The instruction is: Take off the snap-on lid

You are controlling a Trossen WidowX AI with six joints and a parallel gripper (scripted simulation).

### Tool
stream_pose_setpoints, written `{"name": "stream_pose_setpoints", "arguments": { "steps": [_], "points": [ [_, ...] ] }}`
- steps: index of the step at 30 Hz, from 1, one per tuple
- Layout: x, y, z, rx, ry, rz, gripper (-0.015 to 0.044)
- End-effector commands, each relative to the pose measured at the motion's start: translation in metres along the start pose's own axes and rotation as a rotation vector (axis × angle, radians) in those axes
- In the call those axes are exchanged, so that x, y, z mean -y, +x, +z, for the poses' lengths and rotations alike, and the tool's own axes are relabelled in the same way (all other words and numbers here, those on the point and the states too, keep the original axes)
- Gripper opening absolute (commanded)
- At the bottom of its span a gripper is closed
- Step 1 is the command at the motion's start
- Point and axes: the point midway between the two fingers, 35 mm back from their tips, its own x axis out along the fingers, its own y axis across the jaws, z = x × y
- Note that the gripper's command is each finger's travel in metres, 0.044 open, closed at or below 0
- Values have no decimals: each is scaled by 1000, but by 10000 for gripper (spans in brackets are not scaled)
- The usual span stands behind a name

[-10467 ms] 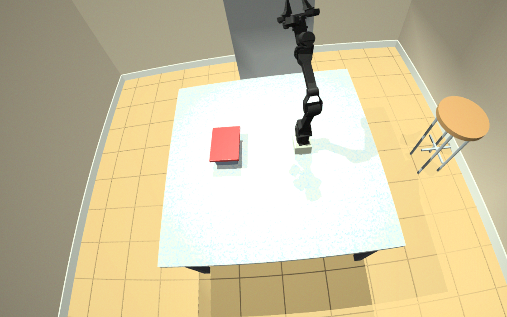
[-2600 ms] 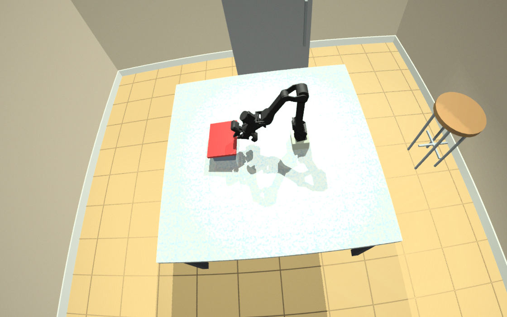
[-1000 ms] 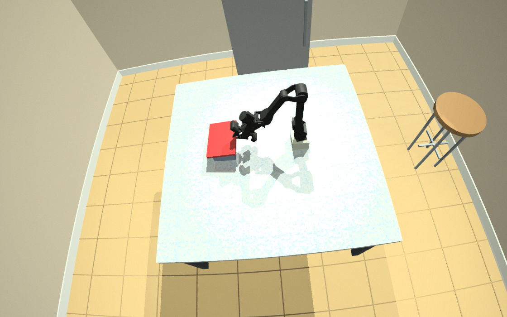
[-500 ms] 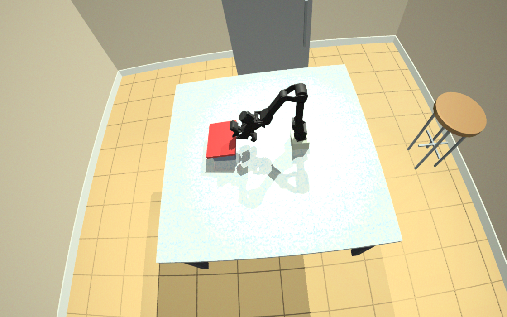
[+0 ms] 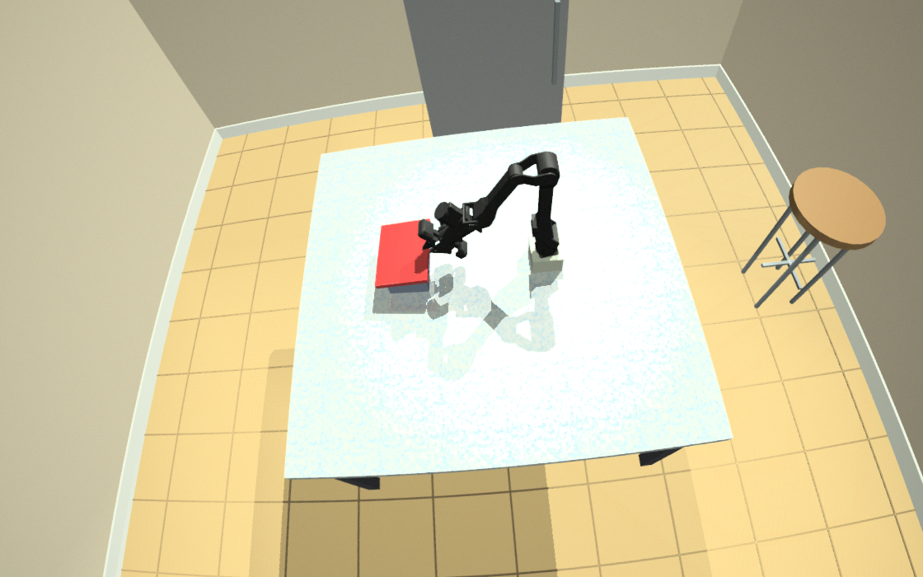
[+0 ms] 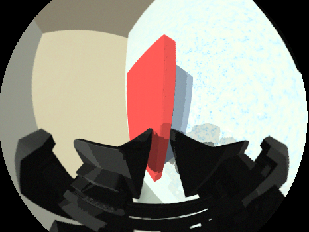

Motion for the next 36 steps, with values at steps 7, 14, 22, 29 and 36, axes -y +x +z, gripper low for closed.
{"name": "stream_pose_setpoints", "arguments": {
  "steps": [7, 14, 22, 29, 36],
  "points": [
    [-4, -3, 0, -4, -1, -1, 0],
    [-11, -8, 0, -4, -1, -1, 0],
    [-21, -14, 0, -4, -1, 0, 0],
    [-29, -18, 0, -4, -1, 0, 0],
    [-39, -21, 0, -4, -1, 0, 0]
  ]
}}
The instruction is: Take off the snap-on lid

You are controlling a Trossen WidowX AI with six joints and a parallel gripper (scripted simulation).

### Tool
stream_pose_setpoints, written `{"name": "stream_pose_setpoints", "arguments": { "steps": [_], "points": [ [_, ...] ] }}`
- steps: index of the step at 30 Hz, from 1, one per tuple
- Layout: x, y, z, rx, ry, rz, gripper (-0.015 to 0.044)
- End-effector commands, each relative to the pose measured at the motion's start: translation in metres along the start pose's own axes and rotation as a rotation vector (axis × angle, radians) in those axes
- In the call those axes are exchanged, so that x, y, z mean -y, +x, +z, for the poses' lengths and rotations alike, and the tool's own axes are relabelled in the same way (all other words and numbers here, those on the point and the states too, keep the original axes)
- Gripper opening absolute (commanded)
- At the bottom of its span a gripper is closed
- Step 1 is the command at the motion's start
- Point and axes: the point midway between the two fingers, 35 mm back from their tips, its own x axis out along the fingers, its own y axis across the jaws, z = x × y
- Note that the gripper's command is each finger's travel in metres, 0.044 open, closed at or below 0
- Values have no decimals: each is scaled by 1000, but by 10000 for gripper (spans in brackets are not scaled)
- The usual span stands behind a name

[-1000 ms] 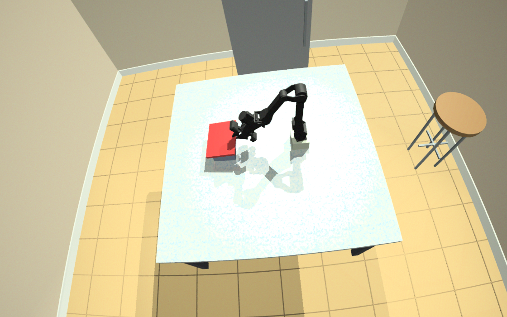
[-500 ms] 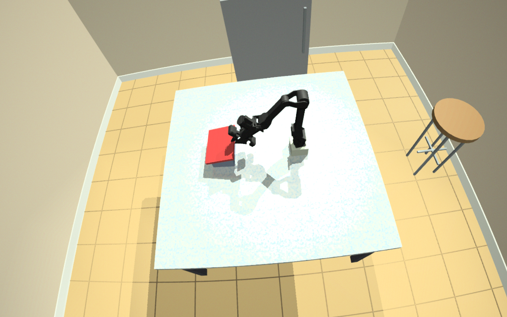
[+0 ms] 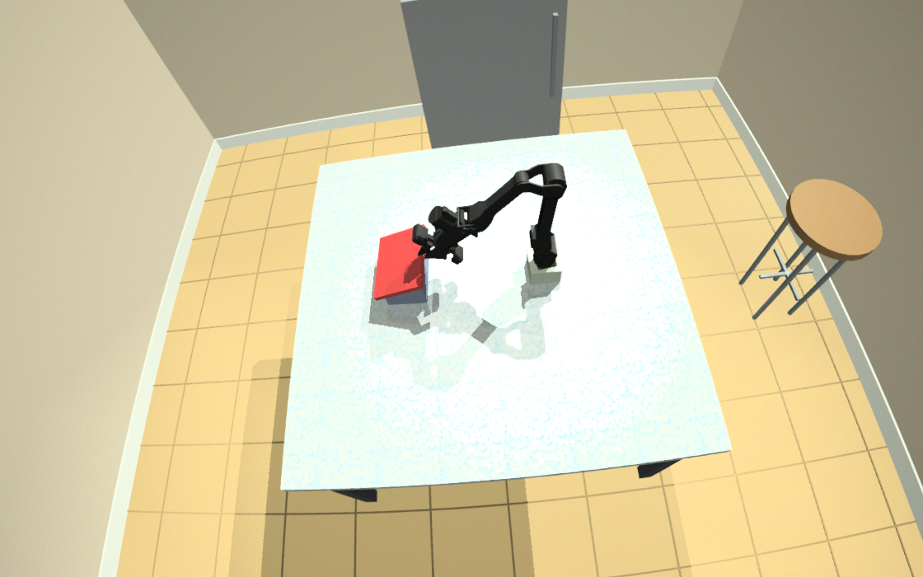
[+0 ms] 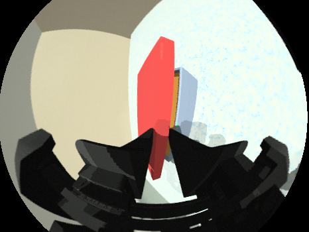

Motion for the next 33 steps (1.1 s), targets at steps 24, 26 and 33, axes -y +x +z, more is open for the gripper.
{"name": "stream_pose_setpoints", "arguments": {
  "steps": [24, 26, 33],
  "points": [
    [-44, -11, 0, -2, 0, 17, 0],
    [-48, -12, 0, -2, 0, 17, 0],
    [-56, -16, 0, -2, 0, 17, 0]
  ]
}}
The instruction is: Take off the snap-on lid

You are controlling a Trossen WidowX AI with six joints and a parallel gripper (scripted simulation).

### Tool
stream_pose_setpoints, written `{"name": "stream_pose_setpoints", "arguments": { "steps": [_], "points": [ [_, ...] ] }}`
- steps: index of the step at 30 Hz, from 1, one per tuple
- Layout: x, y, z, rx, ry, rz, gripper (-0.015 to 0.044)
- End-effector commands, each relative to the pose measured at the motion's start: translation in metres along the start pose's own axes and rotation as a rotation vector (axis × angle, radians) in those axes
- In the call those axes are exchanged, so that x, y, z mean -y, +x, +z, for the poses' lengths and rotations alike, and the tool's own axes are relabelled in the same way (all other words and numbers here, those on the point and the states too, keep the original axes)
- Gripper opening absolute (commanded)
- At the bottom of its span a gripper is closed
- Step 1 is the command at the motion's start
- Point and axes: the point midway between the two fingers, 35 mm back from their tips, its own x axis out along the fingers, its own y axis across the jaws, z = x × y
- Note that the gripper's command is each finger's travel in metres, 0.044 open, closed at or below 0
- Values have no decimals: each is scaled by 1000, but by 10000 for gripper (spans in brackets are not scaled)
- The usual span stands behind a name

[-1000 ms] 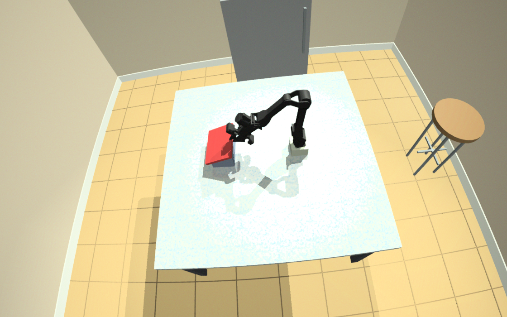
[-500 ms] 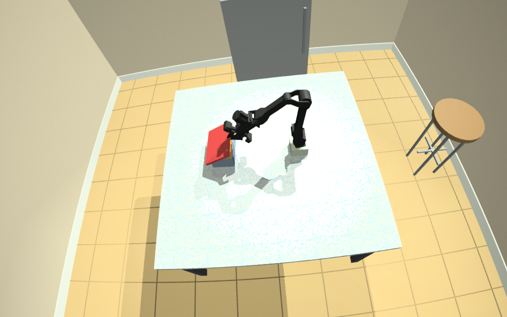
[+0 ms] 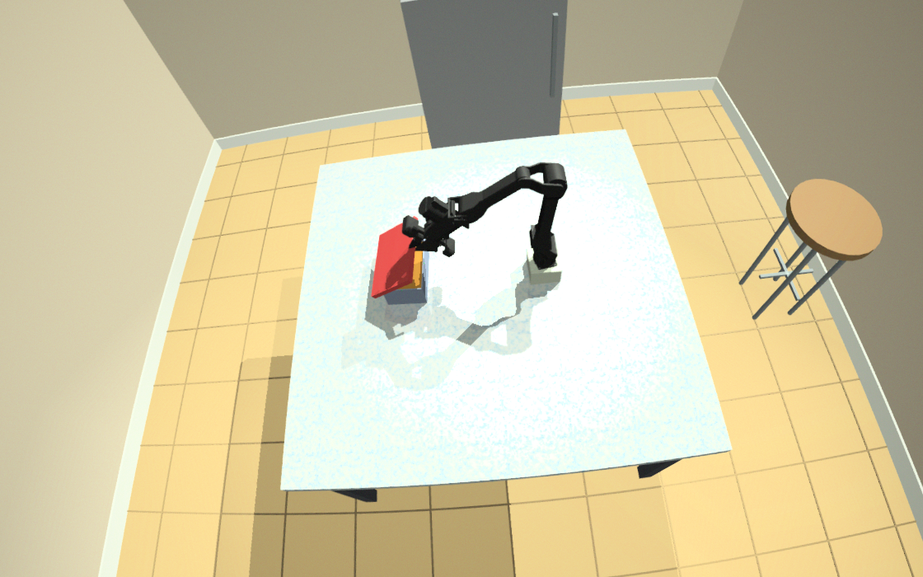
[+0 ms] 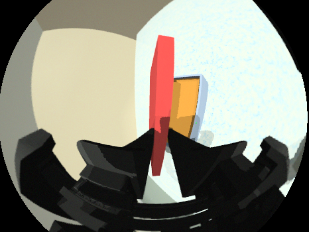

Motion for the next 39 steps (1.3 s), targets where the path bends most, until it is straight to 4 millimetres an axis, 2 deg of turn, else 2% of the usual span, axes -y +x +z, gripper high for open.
{"name": "stream_pose_setpoints", "arguments": {
  "steps": [1, 39],
  "points": [
    [-10, -4, 0, 2, 1, 14, 0],
    [-50, -34, 0, 2, 1, 15, 0]
  ]
}}
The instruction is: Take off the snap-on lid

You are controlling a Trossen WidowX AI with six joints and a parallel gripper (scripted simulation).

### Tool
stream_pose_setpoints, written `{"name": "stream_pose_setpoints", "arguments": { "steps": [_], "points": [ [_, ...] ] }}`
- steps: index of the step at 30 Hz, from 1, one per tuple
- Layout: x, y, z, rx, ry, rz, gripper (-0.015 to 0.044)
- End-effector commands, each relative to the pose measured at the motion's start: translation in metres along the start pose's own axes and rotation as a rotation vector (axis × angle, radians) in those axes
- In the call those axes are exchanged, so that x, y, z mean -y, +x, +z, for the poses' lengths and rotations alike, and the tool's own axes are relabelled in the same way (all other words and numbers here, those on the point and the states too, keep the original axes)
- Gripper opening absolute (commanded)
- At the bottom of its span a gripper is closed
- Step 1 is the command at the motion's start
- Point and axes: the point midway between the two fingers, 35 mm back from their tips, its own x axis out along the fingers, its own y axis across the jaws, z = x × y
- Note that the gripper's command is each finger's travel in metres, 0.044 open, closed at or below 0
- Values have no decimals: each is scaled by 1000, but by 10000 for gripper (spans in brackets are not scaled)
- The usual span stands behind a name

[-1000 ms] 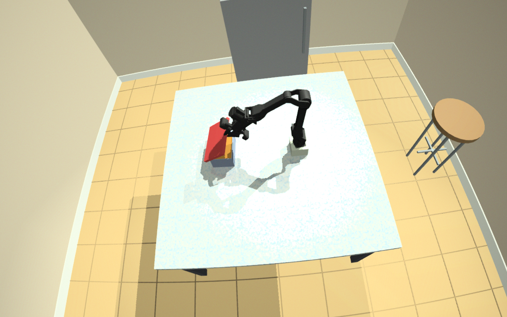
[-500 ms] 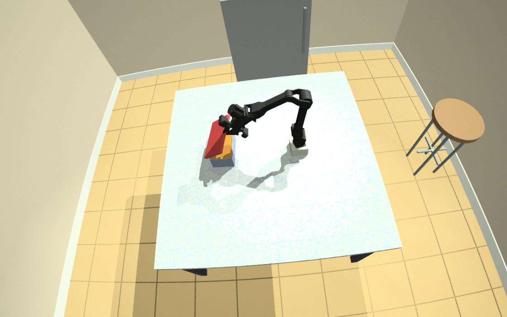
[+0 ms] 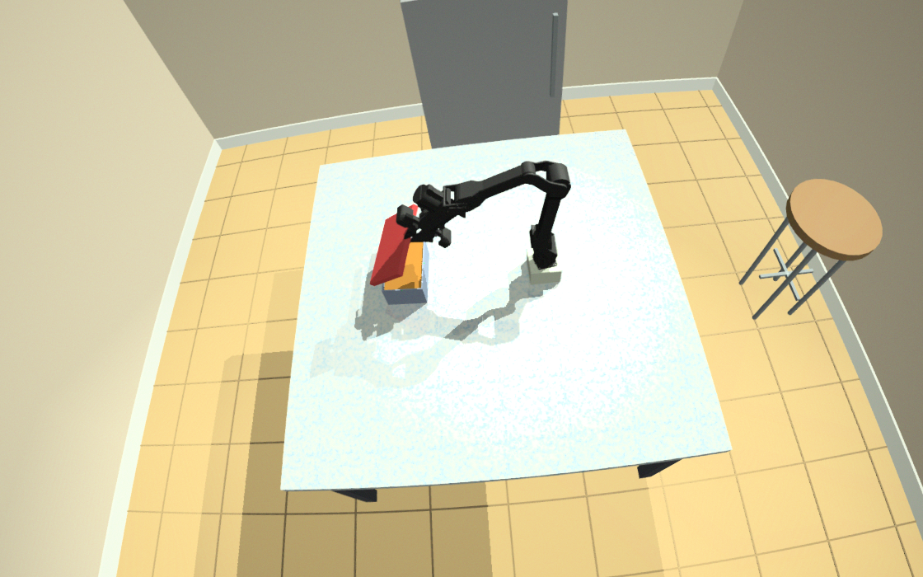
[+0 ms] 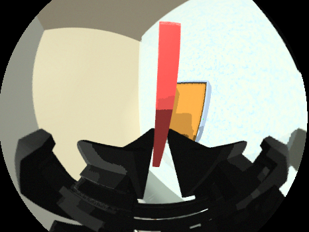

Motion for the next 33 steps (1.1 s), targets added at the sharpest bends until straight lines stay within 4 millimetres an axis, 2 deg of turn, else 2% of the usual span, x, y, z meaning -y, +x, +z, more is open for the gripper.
{"name": "stream_pose_setpoints", "arguments": {
  "steps": [1, 8, 14, 33],
  "points": [
    [-10, -6, 1, 3, 3, 18, 0],
    [-17, -12, 1, 3, 3, 18, 0],
    [-14, -11, 2, 3, 3, 18, 0],
    [-8, -12, 41, 6, 0, 17, 0]
  ]
}}
